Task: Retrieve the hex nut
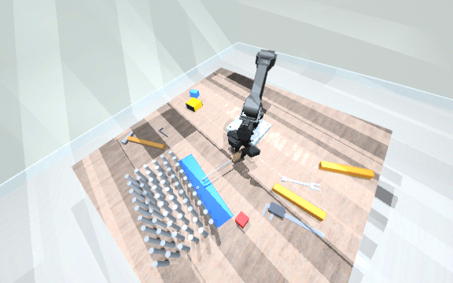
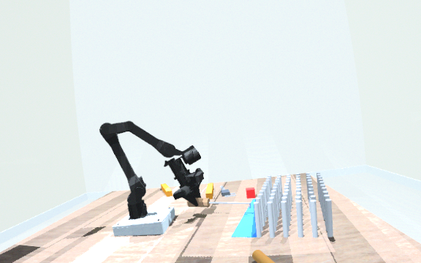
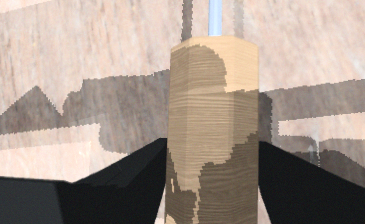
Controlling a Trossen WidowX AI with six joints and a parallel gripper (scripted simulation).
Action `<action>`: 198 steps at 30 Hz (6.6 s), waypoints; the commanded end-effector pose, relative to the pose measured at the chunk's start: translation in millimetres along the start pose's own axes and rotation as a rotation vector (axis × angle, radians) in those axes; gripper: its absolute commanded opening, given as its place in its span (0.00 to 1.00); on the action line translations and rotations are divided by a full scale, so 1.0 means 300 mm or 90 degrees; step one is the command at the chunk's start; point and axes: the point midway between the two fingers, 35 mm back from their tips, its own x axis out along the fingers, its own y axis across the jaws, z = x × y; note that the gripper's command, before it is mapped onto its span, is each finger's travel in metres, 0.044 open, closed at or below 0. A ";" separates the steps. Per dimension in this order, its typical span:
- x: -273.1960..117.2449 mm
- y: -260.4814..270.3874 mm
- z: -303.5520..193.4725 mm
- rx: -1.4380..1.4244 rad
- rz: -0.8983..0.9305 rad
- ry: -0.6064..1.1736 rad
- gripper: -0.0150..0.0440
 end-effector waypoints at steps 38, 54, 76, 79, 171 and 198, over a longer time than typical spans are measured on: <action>-0.332 -0.047 0.360 0.237 -0.089 -0.021 0.25; -0.331 -0.257 0.571 0.533 -0.203 -0.052 0.25; -0.331 -0.658 0.755 0.918 -0.371 -0.130 0.25; -0.331 -0.721 0.766 0.969 -0.394 -0.143 0.25; -0.146 -1.010 0.737 1.158 -0.487 -0.201 0.25; -0.080 -1.022 0.715 1.158 -0.486 -0.201 0.25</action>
